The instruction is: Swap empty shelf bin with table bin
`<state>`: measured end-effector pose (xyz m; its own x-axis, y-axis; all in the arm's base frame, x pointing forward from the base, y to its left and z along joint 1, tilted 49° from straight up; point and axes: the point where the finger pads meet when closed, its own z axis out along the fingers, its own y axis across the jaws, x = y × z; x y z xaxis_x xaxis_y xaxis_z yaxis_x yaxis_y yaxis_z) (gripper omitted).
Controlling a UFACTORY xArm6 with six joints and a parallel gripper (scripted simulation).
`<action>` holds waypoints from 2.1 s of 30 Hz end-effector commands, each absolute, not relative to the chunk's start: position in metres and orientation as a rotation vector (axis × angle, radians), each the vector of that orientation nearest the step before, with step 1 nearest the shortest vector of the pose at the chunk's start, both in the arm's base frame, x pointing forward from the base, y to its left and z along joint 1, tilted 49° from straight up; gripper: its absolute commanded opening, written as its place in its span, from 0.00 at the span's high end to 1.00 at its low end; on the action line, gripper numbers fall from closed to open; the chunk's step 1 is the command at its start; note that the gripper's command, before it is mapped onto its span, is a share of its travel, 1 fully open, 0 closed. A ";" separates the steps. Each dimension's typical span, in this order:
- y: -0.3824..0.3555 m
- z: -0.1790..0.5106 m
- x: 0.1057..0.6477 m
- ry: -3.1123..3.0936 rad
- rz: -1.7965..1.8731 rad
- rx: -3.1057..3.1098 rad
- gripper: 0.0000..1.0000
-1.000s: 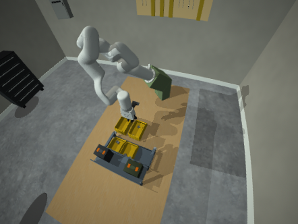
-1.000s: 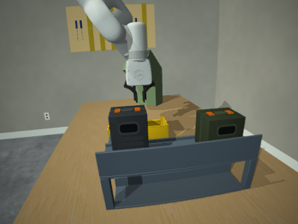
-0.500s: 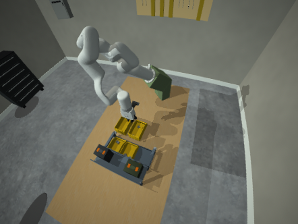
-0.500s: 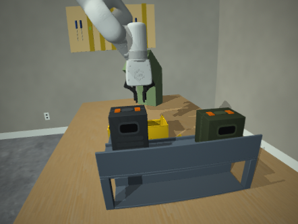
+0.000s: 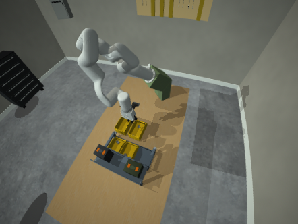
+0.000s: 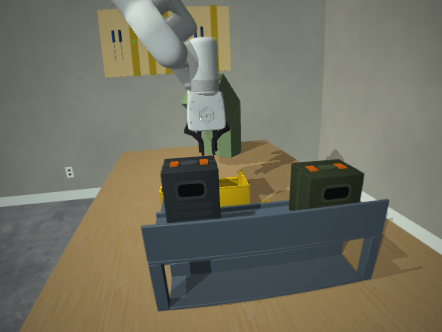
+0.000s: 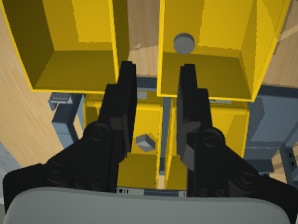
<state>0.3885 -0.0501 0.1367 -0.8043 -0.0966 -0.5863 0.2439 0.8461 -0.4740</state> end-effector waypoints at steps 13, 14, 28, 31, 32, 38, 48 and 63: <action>-0.063 0.120 0.403 2.400 -0.724 0.106 0.74; -0.064 0.118 0.404 2.400 -0.724 0.106 0.74; -0.076 0.103 0.417 2.400 -0.724 0.106 0.74; -0.078 0.101 0.418 2.400 -0.724 0.106 0.74; -0.078 0.101 0.419 2.400 -0.724 0.106 0.74; -0.080 0.098 0.421 2.400 -0.724 0.106 0.74; -0.080 0.098 0.421 2.400 -0.724 0.106 0.74; -0.080 0.098 0.421 2.400 -0.724 0.106 0.74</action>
